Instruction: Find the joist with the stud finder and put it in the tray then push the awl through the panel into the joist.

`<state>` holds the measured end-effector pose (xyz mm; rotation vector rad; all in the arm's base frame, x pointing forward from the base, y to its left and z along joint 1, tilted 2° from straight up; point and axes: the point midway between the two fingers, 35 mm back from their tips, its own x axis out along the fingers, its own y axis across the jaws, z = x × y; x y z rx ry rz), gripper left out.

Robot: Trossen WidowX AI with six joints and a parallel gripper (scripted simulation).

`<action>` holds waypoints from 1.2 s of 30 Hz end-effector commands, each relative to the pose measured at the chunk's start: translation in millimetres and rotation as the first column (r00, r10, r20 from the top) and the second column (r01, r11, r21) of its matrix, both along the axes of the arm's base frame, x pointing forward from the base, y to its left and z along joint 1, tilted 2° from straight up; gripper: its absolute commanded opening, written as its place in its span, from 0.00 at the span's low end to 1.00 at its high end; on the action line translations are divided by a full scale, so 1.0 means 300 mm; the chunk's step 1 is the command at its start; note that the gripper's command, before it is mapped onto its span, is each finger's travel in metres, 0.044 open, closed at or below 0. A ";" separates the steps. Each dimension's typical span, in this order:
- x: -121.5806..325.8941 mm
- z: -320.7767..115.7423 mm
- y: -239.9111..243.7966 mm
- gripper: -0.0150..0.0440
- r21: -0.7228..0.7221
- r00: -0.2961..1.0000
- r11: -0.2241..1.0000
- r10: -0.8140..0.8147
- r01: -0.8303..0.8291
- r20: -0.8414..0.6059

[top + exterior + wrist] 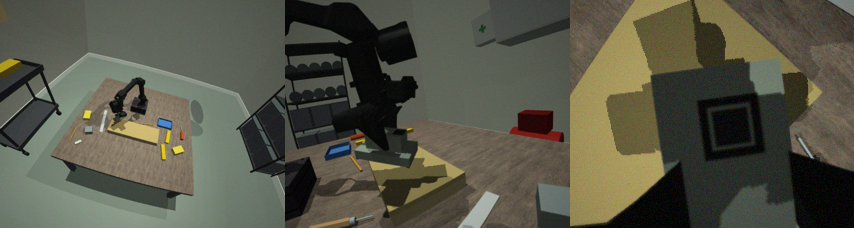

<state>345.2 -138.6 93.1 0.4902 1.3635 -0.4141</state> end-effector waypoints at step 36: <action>0.138 -0.053 -0.038 0.25 -0.198 0.745 0.739 0.664 -0.644 0.058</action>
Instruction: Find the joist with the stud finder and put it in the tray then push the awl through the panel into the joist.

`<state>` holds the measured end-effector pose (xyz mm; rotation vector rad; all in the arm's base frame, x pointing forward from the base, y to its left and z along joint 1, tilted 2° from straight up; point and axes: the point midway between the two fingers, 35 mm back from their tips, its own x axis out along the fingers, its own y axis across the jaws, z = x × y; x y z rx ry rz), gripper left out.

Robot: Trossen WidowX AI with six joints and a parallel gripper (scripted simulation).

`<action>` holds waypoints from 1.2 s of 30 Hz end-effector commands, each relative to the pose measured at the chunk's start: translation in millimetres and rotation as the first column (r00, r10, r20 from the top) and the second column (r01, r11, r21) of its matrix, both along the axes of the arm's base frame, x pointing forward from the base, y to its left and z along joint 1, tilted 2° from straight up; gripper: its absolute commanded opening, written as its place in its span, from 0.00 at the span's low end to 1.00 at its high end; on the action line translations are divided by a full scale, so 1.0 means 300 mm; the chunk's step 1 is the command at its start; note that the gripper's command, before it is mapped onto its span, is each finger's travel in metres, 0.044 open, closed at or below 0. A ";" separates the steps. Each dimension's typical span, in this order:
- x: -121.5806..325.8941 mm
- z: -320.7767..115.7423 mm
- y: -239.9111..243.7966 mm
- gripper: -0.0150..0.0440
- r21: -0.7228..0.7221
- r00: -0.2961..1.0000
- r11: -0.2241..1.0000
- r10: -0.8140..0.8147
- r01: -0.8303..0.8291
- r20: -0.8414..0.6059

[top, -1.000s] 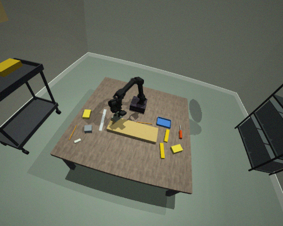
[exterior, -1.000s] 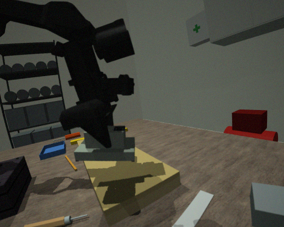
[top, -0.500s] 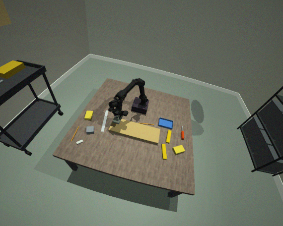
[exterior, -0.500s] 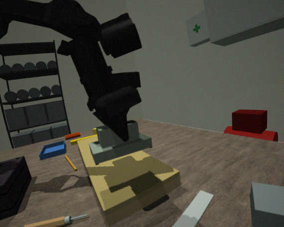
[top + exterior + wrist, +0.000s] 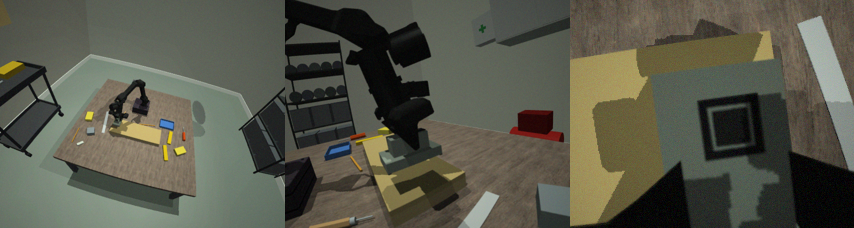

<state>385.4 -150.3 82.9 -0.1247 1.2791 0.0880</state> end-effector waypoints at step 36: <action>0.001 -0.186 0.005 0.25 0.002 1.000 1.000 0.006 -0.006 0.007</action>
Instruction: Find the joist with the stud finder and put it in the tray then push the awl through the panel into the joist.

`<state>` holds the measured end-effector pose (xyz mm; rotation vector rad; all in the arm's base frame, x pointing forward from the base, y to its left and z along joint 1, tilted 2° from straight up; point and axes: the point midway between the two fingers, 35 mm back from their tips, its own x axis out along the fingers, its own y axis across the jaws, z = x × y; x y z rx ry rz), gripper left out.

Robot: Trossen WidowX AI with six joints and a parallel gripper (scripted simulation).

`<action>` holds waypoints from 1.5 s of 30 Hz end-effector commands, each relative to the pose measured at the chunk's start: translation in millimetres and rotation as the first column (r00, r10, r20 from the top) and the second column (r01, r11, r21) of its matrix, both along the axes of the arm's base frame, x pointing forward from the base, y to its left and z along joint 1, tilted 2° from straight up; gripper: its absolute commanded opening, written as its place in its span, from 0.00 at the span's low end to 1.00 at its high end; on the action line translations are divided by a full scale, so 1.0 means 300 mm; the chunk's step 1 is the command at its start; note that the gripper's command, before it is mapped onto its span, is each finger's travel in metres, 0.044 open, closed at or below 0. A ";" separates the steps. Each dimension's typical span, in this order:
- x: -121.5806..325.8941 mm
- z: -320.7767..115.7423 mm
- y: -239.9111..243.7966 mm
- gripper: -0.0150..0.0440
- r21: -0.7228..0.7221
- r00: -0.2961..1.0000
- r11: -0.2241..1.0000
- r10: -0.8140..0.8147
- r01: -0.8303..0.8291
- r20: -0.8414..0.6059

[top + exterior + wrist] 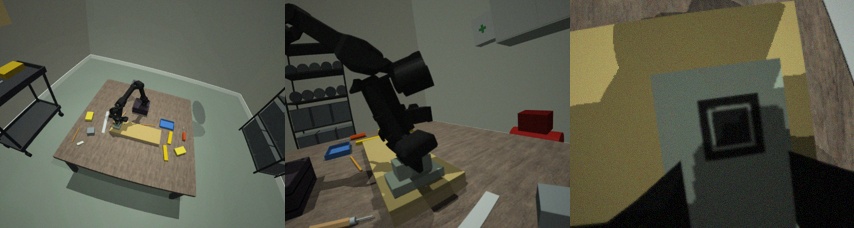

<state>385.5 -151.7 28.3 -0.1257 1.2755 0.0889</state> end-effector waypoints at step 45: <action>-0.037 -0.017 0.274 0.25 0.009 1.000 1.000 0.005 -0.005 0.003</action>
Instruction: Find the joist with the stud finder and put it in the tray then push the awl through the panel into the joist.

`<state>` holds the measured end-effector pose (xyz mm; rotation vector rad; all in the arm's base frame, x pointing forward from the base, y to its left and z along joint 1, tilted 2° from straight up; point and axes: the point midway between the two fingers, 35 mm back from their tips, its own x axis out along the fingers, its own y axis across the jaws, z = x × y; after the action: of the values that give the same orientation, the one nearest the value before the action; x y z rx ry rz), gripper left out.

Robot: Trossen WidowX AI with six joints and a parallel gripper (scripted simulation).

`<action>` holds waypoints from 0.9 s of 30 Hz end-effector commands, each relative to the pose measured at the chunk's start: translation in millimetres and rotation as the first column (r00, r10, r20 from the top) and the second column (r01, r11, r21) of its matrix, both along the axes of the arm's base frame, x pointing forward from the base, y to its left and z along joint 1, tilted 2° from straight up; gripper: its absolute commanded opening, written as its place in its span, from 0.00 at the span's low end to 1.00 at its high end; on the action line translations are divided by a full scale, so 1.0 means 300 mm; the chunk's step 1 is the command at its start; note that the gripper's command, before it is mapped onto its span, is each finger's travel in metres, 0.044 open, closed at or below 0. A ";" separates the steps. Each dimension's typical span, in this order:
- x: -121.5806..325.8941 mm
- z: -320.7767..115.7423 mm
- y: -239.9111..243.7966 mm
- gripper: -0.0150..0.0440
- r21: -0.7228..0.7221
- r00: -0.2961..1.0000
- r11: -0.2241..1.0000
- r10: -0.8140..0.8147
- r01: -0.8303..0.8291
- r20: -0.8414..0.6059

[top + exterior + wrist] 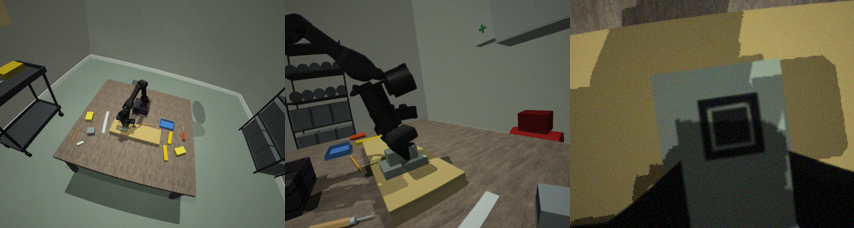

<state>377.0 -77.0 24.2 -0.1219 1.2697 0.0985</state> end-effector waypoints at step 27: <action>-0.031 -0.009 0.183 0.25 0.004 1.000 1.000 -0.001 0.001 -0.003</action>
<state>370.2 -29.1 22.4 -0.1186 1.2703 0.1009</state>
